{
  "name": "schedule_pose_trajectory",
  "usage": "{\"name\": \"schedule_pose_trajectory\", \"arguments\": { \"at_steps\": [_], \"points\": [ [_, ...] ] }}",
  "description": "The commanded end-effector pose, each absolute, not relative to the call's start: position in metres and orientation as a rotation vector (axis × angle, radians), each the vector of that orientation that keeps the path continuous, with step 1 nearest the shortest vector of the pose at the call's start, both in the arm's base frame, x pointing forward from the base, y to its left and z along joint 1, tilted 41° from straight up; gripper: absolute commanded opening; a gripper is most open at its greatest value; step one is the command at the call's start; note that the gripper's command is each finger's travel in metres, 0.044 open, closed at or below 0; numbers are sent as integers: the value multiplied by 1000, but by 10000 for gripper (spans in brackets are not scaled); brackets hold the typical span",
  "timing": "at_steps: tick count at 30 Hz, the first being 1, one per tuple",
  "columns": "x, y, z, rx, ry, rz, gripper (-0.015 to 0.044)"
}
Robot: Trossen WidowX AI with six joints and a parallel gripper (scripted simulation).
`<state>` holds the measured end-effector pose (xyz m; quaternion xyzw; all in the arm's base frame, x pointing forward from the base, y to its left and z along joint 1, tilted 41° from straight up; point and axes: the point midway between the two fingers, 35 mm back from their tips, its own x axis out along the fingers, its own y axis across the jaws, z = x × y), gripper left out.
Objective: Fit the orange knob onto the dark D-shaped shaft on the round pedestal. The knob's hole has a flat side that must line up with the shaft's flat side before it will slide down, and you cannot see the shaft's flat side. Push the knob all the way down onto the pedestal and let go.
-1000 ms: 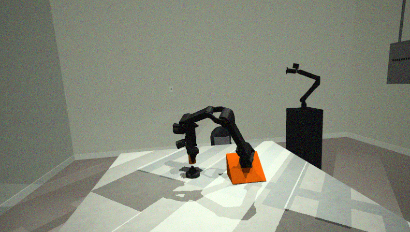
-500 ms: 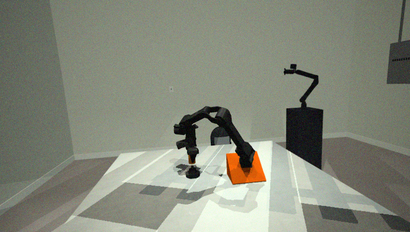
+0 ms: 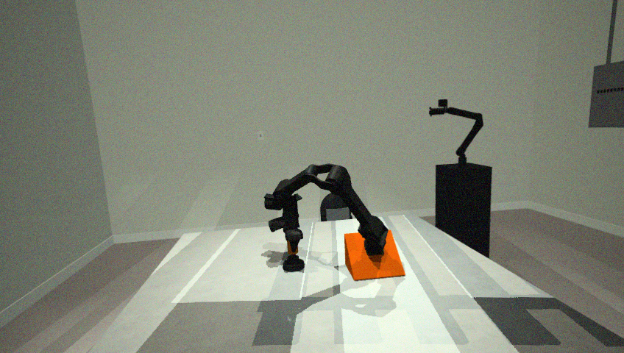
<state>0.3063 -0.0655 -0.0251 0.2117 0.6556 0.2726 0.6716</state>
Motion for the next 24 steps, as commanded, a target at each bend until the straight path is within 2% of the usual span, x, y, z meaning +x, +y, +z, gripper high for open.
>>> {"name": "schedule_pose_trajectory", "arguments": {
  "at_steps": [1,24],
  "points": [
    [309,-69,-24,480,1469,611,0],
    [306,-67,-22,472,1465,618,0]
  ]
}}
